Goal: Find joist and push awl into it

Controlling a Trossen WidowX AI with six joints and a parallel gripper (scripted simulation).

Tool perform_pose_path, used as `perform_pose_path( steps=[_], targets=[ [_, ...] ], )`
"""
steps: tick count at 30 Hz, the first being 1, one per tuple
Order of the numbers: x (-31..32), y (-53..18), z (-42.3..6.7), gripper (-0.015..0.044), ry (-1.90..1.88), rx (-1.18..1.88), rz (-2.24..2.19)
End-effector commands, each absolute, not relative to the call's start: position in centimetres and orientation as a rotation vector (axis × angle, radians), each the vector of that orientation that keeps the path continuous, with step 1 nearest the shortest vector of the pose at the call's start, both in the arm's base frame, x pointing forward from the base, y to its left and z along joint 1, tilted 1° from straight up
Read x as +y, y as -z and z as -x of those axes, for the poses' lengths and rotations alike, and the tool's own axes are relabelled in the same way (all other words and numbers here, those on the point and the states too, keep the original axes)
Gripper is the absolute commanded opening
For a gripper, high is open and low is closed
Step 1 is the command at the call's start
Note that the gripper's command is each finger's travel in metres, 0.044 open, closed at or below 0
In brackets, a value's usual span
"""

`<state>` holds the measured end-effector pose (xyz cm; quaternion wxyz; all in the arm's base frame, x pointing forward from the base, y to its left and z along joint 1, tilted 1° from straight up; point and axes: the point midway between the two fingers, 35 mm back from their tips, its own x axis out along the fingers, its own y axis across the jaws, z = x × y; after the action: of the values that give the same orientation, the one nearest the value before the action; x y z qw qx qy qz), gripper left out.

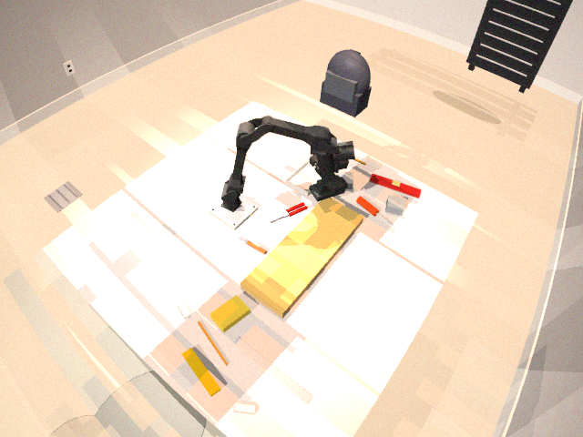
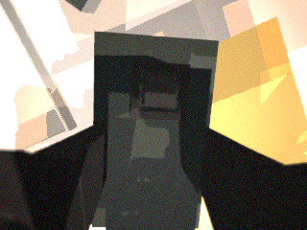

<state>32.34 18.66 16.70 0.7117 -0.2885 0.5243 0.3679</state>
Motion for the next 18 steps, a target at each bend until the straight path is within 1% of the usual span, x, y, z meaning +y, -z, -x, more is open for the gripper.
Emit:
perform_pose_path(
  steps=[1,18],
  targets=[
    [20.7,-17.1,-30.8,0.0000,-0.862,1.131,0.676],
    [28.0,-16.1,-22.9,0.0000,-1.094,1.055,0.851]
  ],
)
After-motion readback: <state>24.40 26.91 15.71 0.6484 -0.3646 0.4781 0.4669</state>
